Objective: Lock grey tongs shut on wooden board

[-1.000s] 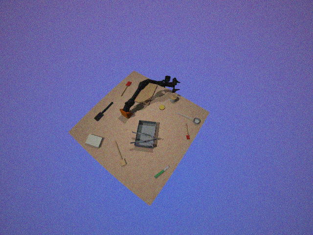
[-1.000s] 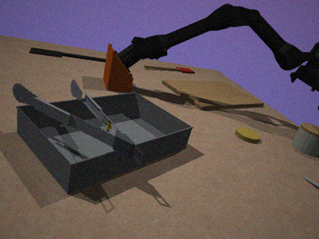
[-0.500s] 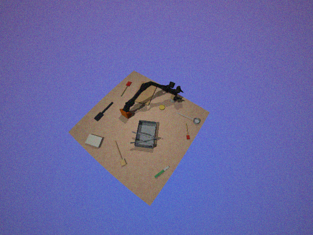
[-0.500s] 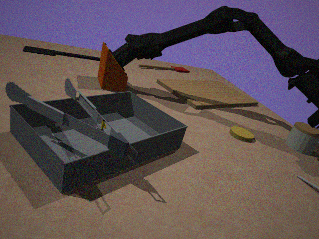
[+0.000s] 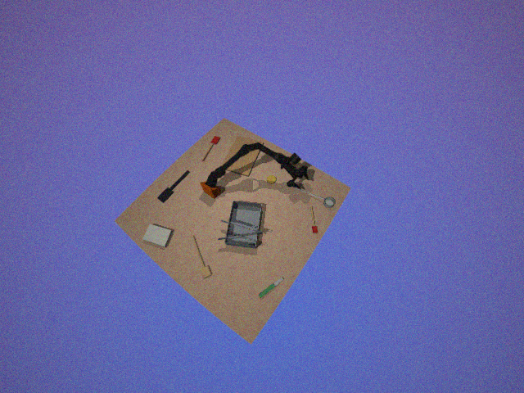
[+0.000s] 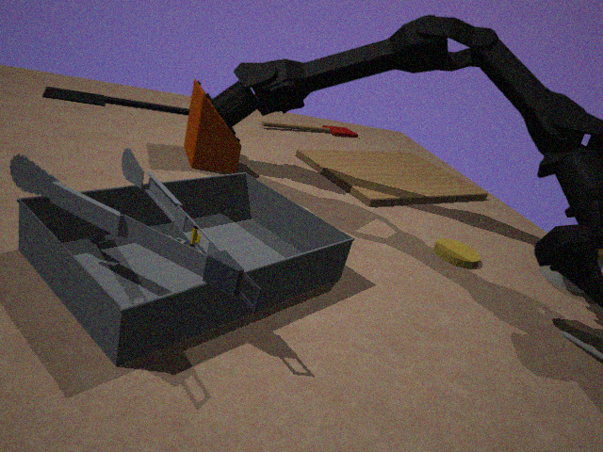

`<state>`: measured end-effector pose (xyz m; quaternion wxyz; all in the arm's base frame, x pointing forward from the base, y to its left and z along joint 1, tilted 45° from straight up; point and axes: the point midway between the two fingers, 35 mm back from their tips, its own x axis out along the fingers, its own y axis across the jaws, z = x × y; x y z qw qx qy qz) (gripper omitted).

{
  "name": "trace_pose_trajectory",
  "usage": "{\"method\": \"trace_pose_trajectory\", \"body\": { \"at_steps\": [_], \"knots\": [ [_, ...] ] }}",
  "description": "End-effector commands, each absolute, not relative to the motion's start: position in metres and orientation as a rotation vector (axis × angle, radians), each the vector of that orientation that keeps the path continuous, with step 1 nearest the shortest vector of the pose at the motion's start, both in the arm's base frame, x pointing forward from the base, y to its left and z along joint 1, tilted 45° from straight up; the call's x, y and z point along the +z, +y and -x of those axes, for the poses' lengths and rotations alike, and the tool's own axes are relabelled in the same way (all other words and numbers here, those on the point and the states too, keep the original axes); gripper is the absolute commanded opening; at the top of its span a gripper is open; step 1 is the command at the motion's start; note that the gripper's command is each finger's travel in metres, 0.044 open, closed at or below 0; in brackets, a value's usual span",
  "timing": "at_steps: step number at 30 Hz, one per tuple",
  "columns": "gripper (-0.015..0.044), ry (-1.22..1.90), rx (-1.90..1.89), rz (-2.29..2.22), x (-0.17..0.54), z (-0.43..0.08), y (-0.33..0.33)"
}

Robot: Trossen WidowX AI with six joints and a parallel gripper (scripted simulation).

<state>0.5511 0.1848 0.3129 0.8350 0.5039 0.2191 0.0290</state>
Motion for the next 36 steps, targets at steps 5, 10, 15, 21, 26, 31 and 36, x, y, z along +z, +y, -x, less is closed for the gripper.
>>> {"method": "trace_pose_trajectory", "body": {
  "at_steps": [5, 10, 15, 21, 26, 31, 36],
  "knots": [
    [0.044, 0.684, -0.226, -1.193, 0.219, -0.575, 0.097],
    [0.044, 0.821, -0.429, -1.315, 0.163, -0.572, 0.038],
    [0.044, 0.949, -0.652, -1.468, 0.112, -0.555, -0.02],
    [0.044, 1.086, -0.949, -1.696, 0.057, -0.518, -0.086],
    [0.044, 1.183, -1.235, -1.938, 0.02, -0.474, -0.136],
    [0.044, 1.259, -1.562, -2.238, -0.009, -0.421, -0.179],
    [0.044, 1.295, -1.829, -2.5, -0.022, -0.38, -0.207]
  ]
}}
